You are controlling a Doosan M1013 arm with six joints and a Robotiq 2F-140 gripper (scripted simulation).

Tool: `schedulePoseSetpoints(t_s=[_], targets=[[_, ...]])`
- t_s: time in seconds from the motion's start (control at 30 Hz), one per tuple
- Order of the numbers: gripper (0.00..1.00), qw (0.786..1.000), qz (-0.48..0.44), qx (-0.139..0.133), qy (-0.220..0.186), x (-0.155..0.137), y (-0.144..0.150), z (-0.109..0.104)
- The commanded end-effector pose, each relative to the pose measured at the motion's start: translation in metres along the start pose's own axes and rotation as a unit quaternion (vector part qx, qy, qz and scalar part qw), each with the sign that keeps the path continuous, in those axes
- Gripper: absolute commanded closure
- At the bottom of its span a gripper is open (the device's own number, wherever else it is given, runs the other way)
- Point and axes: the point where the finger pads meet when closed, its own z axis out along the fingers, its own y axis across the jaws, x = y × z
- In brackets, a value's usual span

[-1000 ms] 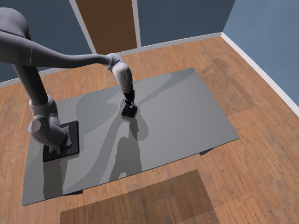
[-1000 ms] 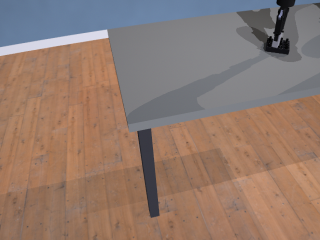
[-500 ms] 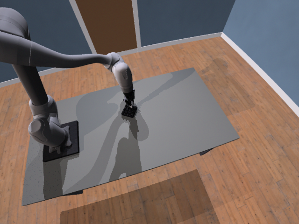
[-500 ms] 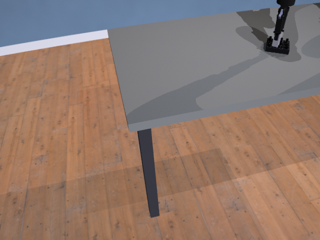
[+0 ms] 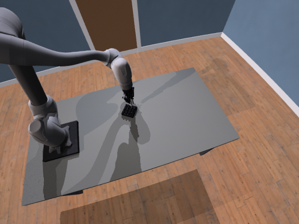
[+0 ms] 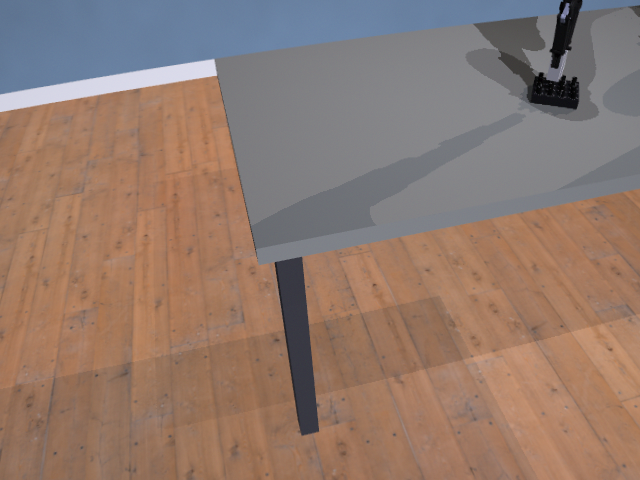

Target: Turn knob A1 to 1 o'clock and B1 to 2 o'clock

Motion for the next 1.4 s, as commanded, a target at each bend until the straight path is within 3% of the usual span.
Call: schedulePoseSetpoints(t_s=[0.0,0.4,0.43,0.73,1.0,1.07,1.37], targets=[[0.88,1.000,0.000,0.000,0.000,0.000,0.000,-0.002],[0.88,1.000,0.000,0.000,0.000,0.000,0.000,-0.002],[0.00,1.000,0.000,0.000,0.000,0.000,0.000,-0.003],[0.00,1.000,0.000,0.000,0.000,0.000,0.000,-0.014],[0.00,1.000,0.000,0.000,0.000,0.000,0.000,-0.057],[0.00,1.000,0.000,0.000,0.000,0.000,0.000,-0.057],[0.00,1.000,0.000,0.000,0.000,0.000,0.000,-0.098]])
